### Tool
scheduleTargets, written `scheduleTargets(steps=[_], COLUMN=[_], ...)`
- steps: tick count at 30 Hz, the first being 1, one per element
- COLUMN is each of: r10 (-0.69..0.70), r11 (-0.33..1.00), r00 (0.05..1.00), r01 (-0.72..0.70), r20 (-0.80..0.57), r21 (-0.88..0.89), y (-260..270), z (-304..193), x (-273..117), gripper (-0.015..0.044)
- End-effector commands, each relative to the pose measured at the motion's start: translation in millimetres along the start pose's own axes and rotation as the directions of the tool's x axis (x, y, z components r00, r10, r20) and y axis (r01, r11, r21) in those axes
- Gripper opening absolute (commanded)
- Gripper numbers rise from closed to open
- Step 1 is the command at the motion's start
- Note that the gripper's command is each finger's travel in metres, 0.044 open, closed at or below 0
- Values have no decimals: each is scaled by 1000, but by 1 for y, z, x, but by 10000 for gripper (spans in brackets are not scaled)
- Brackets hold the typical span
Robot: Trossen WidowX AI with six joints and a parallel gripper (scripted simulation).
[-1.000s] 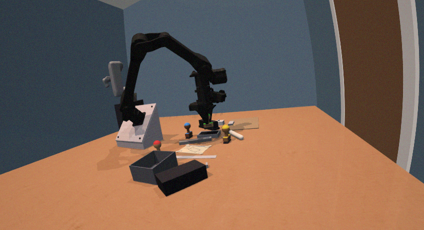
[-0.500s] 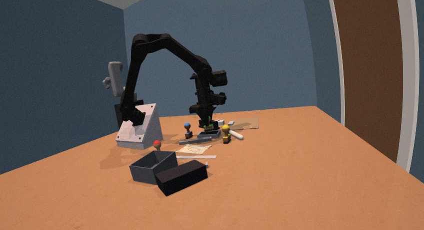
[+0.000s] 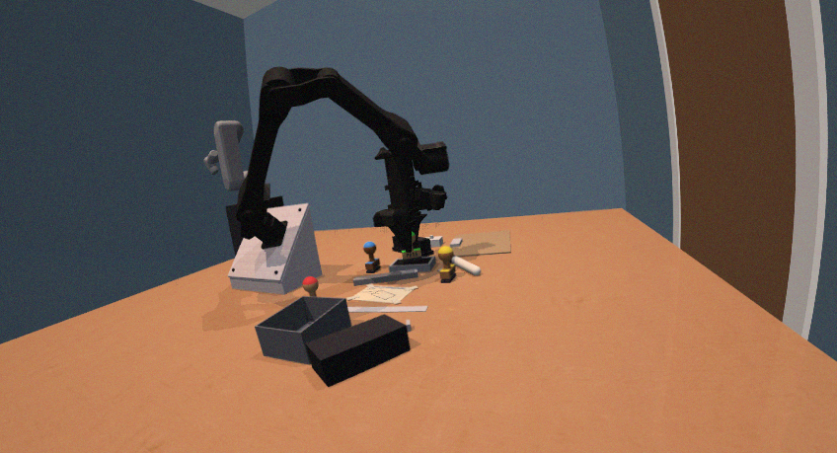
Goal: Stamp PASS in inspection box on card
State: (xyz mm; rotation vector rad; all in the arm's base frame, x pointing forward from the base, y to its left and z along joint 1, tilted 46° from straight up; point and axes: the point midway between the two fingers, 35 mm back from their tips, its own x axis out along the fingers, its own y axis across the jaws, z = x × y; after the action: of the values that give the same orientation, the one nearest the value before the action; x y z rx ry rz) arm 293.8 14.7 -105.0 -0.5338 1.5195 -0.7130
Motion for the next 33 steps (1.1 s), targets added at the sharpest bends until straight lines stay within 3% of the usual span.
scheduleTargets(steps=[1,33], r10=[-3,-3], r11=[1000,1000], r00=[1000,1000], r01=[3,3], r20=[1,1], r21=[-1,0], y=[-1,-1], z=[-1,-1], x=[2,6], gripper=[0,0])
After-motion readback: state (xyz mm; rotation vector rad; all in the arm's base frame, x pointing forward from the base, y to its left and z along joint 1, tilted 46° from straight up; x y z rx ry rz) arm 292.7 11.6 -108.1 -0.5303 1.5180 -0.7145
